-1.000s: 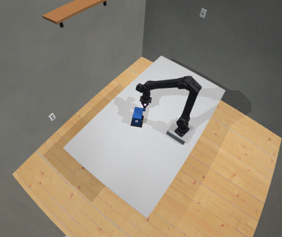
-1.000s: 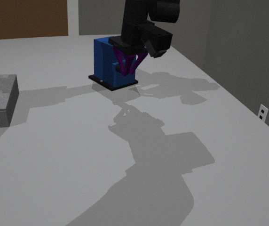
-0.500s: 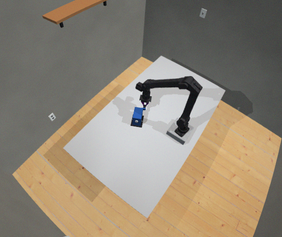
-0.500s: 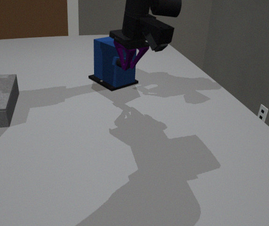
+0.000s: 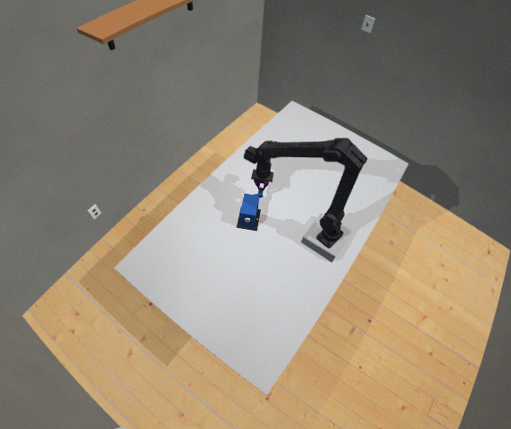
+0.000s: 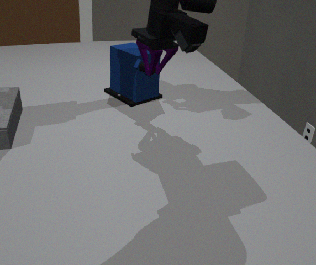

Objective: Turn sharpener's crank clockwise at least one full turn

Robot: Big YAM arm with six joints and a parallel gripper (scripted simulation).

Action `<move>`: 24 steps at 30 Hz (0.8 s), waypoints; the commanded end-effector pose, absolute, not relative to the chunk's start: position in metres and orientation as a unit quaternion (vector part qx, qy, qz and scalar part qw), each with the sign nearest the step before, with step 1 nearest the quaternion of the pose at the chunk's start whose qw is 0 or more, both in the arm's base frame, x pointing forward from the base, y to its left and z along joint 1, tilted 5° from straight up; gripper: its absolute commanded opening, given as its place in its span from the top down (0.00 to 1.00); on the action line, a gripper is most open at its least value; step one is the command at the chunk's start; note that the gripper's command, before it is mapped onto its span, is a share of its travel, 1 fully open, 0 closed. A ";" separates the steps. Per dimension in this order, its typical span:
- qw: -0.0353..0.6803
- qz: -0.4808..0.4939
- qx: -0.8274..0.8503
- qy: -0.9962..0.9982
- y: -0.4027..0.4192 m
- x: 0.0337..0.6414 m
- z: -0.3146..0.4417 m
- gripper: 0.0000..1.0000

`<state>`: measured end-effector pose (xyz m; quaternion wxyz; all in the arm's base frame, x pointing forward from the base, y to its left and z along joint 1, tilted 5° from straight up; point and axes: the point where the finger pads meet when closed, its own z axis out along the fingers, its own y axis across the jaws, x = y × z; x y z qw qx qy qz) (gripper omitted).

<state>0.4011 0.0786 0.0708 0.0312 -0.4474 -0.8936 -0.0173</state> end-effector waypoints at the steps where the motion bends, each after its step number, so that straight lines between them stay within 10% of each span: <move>1: -0.005 -0.042 -0.445 -0.895 0.092 0.429 0.110 0.85; 24: 0.006 -0.034 -0.445 -0.895 0.110 0.450 0.104 0.85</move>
